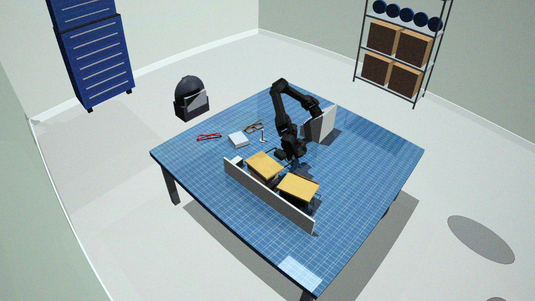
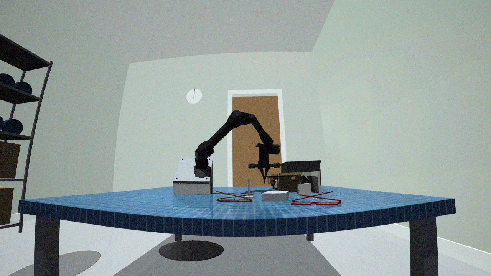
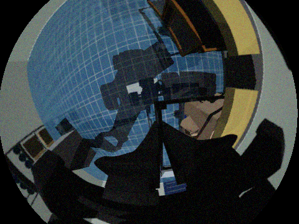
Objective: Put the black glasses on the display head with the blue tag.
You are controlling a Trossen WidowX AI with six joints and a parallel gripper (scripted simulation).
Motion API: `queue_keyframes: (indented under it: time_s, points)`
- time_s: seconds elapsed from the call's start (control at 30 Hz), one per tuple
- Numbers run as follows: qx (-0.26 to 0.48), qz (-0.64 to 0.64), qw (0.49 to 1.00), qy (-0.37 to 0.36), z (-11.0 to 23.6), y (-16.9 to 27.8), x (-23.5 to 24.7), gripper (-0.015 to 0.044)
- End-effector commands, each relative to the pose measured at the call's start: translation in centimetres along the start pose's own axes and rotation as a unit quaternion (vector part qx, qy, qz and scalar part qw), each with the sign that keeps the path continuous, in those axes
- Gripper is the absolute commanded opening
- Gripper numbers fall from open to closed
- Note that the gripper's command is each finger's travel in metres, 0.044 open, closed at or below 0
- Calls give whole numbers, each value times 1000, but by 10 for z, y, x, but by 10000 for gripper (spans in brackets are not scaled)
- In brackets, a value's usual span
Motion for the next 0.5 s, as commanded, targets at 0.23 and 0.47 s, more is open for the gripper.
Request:
queue_keyframes:
  time_s: [0.23, 0.47]
  points:
    - [2, 3, 1000, -2, -2, 3, -15, 0]
    - [2, 3, 1000, -2, -2, 5, -26, 0]
Point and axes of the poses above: the point midway between the two fingers, 35 mm back from their tips, its own z axis back along the fingers, its own x axis across the jaws, y = z × x, the point moved 10 cm from there along z, back along the fingers, and after that the axes turned 11 degrees about z, right-handed, at the moved point
